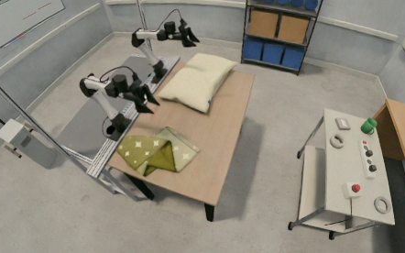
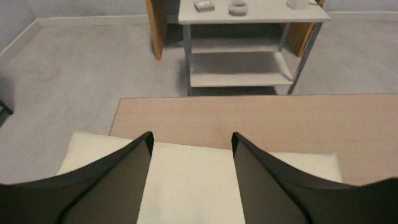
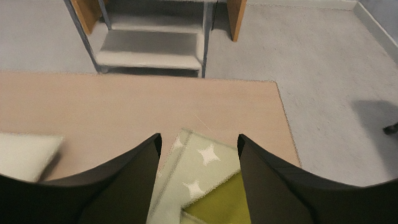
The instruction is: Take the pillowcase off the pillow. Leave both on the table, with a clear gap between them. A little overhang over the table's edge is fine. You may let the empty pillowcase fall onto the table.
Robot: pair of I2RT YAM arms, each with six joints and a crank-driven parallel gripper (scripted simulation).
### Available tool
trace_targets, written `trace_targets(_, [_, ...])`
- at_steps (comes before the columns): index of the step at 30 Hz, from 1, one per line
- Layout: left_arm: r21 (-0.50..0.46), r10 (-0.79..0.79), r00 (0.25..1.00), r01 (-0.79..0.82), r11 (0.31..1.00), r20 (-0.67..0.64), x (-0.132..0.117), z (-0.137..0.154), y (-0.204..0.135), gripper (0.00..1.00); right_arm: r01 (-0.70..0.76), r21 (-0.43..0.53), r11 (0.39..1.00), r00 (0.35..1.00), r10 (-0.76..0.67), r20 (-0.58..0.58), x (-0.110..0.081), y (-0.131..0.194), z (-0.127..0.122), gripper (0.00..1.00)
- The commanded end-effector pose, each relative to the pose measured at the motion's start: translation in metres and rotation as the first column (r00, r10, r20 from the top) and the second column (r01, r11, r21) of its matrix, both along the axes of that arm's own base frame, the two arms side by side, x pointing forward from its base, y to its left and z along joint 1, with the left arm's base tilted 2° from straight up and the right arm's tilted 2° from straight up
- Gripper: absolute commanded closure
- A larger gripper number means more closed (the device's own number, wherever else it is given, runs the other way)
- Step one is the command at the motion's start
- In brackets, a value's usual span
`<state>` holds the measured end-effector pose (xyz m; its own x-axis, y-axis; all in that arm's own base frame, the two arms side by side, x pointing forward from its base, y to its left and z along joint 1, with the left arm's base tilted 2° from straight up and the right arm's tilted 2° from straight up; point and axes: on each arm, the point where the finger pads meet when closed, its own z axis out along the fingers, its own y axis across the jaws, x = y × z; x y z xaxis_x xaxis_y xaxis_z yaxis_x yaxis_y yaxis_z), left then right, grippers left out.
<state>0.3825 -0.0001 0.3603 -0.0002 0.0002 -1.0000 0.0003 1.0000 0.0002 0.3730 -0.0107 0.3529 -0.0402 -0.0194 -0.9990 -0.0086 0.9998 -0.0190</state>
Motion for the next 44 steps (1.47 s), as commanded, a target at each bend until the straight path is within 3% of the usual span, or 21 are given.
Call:
trace_targets(1, [-0.011,0.006,1.000,-0.006,1.000,0.003,-0.002,0.002,0.003,0.37,0.074,0.063,0.995,0.988,-0.082,0.133,0.013,0.002,0.040,0.37])
trace_targets(5, [-0.009,-0.002,1.000,0.002,1.000,0.010,-0.001,0.004,0.000,0.37,0.027,0.001,1.000,0.997,-0.027,0.065,0.014,0.008,0.018,0.37])
trace_targets(9, [-0.009,-0.004,1.000,0.004,1.000,0.014,-0.001,0.006,-0.001,0.37,0.040,0.004,0.999,0.993,-0.040,0.108,0.004,0.003,0.033,0.37])
trace_targets(12, [-0.009,-0.004,1.000,0.004,1.000,0.014,-0.001,0.006,-0.001,0.37,0.040,0.004,0.999,0.994,-0.040,0.105,0.005,0.003,0.032,0.37])
trace_targets(13, [-0.005,0.000,1.000,0.000,1.000,0.017,-0.001,0.007,0.000,0.37,0.037,0.007,0.999,0.996,-0.037,0.077,0.010,0.004,0.020,0.37])
trace_targets(17, [-0.009,-0.006,1.000,0.006,1.000,0.021,-0.001,0.009,-0.002,0.37,0.019,0.021,1.000,0.994,-0.021,0.105,0.004,0.007,0.031,0.37])
trace_targets(44, [-0.010,-0.002,0.999,0.003,1.000,0.042,-0.002,0.017,-0.001,0.37,0.012,0.027,1.000,0.996,-0.014,0.090,0.003,0.008,0.023,0.37])
